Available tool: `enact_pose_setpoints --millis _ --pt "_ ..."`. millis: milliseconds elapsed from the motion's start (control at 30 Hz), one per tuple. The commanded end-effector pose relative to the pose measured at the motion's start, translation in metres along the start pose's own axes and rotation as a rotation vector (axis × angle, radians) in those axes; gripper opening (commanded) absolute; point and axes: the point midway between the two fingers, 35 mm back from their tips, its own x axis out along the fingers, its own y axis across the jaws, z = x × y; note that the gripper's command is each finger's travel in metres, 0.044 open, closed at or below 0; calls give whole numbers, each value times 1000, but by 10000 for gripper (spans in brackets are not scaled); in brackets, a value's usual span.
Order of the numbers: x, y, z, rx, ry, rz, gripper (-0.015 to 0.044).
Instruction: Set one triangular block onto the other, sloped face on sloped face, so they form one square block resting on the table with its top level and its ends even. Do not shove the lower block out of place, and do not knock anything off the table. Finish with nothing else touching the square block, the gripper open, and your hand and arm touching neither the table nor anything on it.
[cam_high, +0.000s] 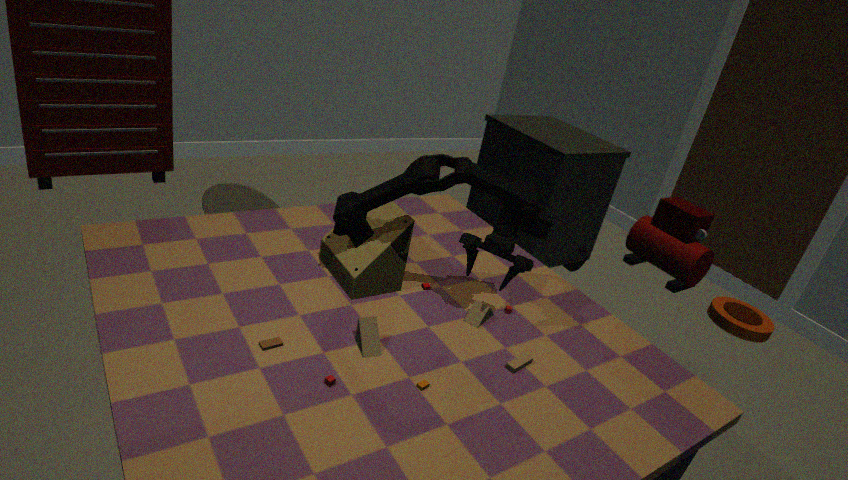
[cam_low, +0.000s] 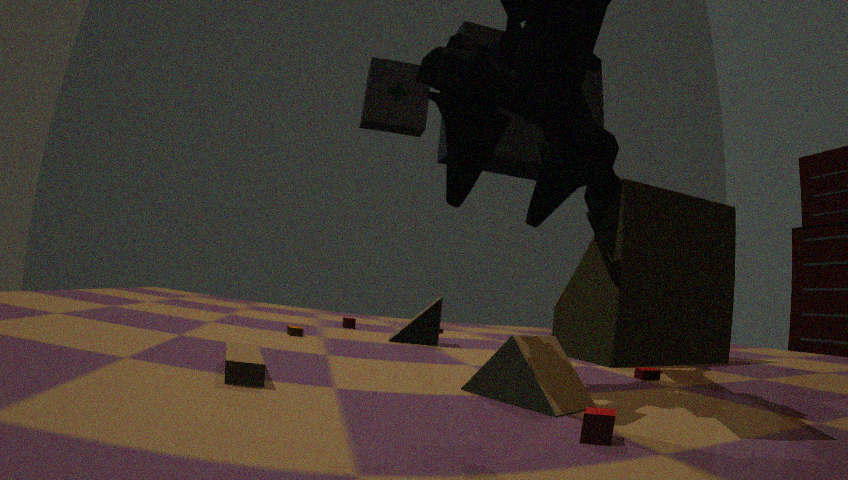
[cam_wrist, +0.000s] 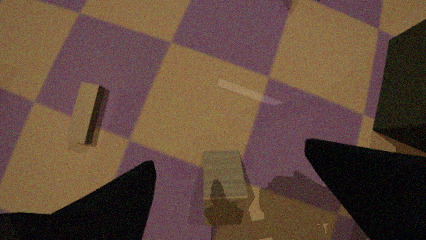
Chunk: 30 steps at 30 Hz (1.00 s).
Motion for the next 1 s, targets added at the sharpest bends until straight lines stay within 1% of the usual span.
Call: enact_pose_setpoints --millis 0,67,100,267,433,533,667,733,967 --pt "-9 -3 5 -20 2 -13 440" --pt "-11 0 5 -11 8 13 440" --pt "-9 0 6 -51 22 5 440" --pt "10 -4 7 -438 180 -33 440" --pt "26 -8 9 -830 356 18 440" --pt "34 -9 9 -1058 456 95 440" --pt "44 -11 10 -1350 565 250 440" --pt "48 -11 11 -1438 609 330 440" --pt "57 -12 15 -1714 648 567 440"
